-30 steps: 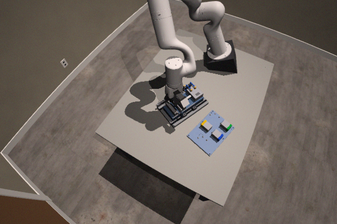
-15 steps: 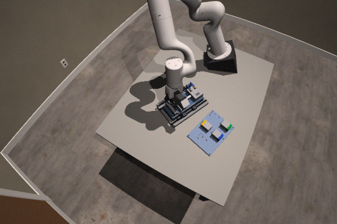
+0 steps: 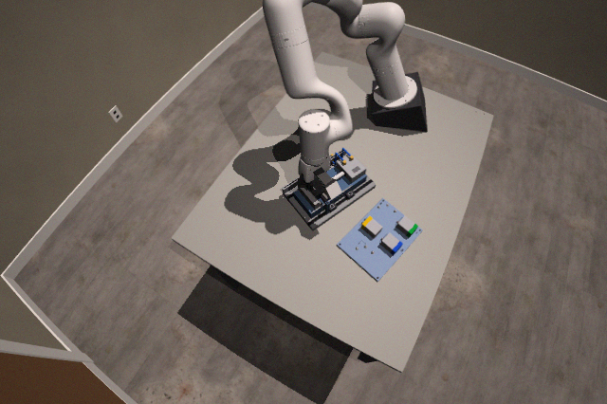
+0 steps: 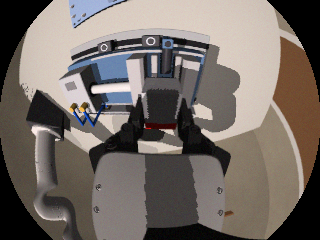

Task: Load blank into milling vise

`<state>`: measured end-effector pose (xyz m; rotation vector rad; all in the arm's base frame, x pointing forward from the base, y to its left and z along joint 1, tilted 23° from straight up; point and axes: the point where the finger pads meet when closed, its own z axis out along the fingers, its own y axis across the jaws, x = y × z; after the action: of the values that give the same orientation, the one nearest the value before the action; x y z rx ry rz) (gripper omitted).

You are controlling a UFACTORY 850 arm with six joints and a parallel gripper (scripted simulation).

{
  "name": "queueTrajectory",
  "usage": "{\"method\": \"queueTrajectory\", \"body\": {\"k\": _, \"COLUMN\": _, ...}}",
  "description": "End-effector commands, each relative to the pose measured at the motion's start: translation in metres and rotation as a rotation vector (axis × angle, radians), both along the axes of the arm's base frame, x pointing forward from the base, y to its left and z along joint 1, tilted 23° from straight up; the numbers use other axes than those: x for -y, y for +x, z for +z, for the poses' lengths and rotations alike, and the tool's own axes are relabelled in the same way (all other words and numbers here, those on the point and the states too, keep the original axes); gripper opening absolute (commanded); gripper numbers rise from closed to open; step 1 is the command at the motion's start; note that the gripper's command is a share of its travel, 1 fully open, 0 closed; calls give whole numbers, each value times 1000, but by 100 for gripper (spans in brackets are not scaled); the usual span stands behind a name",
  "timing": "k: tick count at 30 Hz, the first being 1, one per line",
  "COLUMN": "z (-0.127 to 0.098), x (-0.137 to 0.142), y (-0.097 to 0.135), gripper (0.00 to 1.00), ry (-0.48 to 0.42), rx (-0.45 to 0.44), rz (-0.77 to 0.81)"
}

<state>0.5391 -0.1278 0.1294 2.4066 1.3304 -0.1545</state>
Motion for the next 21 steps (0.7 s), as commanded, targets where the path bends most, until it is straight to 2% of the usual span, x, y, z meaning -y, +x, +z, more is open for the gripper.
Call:
{"method": "queueTrajectory", "body": {"k": 1, "z": 1, "x": 0, "y": 1, "gripper": 0, "ry": 0, "rx": 2, "rz": 0}}
{"method": "queueTrajectory", "body": {"k": 21, "z": 2, "x": -1, "y": 1, "gripper": 0, "ry": 0, "rx": 2, "rz": 0}}
